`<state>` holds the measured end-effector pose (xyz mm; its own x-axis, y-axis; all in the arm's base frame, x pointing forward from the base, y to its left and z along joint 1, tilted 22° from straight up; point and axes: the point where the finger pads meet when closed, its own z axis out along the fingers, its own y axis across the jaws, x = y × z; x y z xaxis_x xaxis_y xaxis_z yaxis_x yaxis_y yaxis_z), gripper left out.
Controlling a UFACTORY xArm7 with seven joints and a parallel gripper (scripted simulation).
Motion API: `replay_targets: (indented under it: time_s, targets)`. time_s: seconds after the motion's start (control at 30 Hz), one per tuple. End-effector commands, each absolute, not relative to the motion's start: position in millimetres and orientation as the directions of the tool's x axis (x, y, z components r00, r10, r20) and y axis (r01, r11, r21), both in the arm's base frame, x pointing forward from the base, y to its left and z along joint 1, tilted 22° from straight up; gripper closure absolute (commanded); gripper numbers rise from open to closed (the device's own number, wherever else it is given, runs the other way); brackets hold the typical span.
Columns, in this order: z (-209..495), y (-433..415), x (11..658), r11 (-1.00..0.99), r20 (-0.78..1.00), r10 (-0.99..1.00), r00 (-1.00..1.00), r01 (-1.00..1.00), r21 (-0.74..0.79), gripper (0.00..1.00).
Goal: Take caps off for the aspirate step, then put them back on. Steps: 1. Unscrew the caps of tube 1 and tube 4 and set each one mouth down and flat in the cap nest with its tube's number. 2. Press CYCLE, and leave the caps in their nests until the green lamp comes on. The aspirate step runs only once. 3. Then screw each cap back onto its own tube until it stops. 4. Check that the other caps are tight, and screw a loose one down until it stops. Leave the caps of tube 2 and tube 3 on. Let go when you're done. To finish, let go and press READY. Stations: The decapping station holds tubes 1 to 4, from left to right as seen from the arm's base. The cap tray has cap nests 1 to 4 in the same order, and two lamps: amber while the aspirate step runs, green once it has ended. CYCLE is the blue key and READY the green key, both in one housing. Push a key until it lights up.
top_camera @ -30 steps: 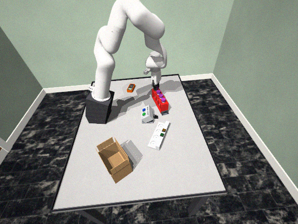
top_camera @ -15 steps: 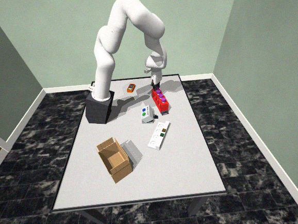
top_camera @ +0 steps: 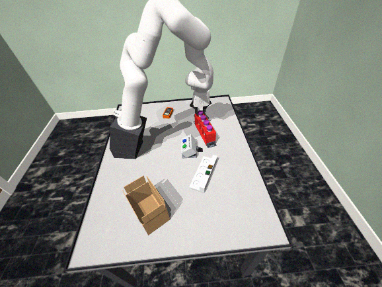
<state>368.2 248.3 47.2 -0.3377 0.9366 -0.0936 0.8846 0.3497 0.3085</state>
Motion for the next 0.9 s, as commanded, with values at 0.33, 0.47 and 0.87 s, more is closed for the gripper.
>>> replay_targets:
  time_s: [0.33,0.47,0.87]
  targets:
    - [48.1,249.4,368.6,-0.339,0.132,0.941,0.312,0.873,0.351,0.54]
    - [48.1,249.4,368.6,-0.339,0.132,0.941,0.312,0.873,0.351,0.54]
    - [48.2,249.4,368.6,-0.339,0.132,0.941,0.312,0.873,0.351,1.00]
